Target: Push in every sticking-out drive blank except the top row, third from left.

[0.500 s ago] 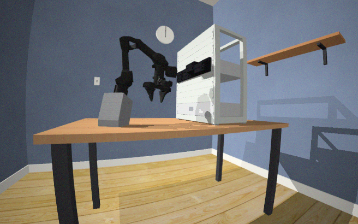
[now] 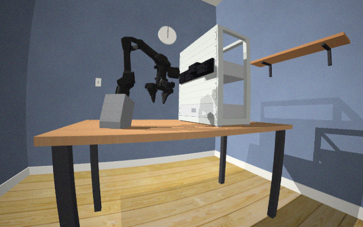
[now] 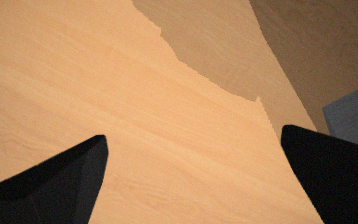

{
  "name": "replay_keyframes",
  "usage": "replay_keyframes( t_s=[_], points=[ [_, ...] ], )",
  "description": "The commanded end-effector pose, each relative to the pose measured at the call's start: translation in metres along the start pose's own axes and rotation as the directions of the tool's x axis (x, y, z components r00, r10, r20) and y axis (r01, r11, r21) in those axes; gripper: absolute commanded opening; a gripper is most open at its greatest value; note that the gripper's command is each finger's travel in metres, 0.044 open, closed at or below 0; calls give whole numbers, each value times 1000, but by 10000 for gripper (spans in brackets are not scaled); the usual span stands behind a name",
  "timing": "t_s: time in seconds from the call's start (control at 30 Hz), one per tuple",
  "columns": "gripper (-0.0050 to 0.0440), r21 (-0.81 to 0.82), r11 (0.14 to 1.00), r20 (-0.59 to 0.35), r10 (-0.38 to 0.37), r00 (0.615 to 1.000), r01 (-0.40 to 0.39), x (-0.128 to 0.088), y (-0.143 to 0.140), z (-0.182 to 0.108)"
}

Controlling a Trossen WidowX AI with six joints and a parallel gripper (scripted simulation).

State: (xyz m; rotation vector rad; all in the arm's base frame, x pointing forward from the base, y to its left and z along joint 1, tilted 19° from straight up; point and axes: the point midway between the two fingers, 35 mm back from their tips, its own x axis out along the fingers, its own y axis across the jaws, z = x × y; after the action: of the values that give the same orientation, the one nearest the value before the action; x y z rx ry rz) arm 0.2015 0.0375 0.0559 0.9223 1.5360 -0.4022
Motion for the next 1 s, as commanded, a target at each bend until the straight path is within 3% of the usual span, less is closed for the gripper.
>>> replay_keyframes(
  t_s=[0.0,0.03,0.07,0.97],
  points=[
    [400,-6,1000,13,13,1000,-13,-4,3,2],
    [400,-6,1000,13,13,1000,-13,-4,3,2],
    [440,-6,1000,13,13,1000,-13,-4,3,2],
    [440,1,999,21,44,999,-44,-8,4,2]
  ],
)
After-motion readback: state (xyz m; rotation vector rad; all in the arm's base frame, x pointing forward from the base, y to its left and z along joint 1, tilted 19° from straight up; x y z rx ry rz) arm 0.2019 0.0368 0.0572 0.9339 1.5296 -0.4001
